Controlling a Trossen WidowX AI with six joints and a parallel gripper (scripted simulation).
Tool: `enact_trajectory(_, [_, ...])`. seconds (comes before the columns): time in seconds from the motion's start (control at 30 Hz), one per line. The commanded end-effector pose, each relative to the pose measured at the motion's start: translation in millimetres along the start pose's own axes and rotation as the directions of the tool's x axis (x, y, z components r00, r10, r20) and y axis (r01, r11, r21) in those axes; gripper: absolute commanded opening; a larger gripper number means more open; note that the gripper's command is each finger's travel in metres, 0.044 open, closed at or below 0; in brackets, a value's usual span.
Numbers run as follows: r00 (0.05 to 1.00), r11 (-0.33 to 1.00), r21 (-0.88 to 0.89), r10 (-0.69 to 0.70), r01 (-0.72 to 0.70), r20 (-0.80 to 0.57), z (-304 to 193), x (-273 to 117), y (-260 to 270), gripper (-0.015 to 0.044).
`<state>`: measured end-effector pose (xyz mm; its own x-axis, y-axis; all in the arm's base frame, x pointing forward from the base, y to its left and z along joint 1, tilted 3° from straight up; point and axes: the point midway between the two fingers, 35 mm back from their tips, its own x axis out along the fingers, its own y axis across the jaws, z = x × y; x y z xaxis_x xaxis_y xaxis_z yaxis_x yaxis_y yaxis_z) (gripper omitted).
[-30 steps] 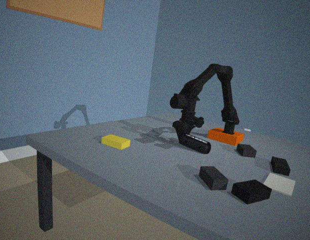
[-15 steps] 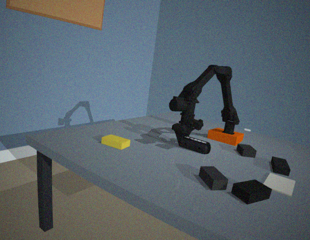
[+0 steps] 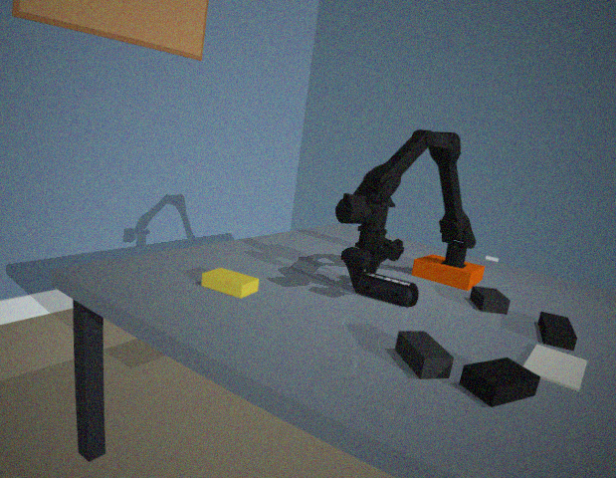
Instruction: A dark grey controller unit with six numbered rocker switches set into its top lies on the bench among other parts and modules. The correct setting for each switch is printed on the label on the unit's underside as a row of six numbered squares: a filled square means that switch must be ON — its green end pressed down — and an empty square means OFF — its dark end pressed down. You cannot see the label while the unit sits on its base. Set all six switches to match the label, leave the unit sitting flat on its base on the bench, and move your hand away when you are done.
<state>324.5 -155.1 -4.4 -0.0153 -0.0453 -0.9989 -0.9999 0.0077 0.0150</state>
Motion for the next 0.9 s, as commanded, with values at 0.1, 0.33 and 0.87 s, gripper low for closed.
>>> enact_trajectory(0.1, [1.0, 1.0, 0.001, 0.0, 0.0, 0.0, -0.2, 0.1, 0.1, 0.044])
enact_trajectory(0.33, [1.0, 1.0, 0.0, 0.0, 0.0, 0.004, 38.0, -25.8, -1.9, 0.044])
enact_trajectory(0.87, [1.0, 1.0, 0.0, 0.0, 0.0, 0.006, 60.2, -40.6, -0.1, 0.044])
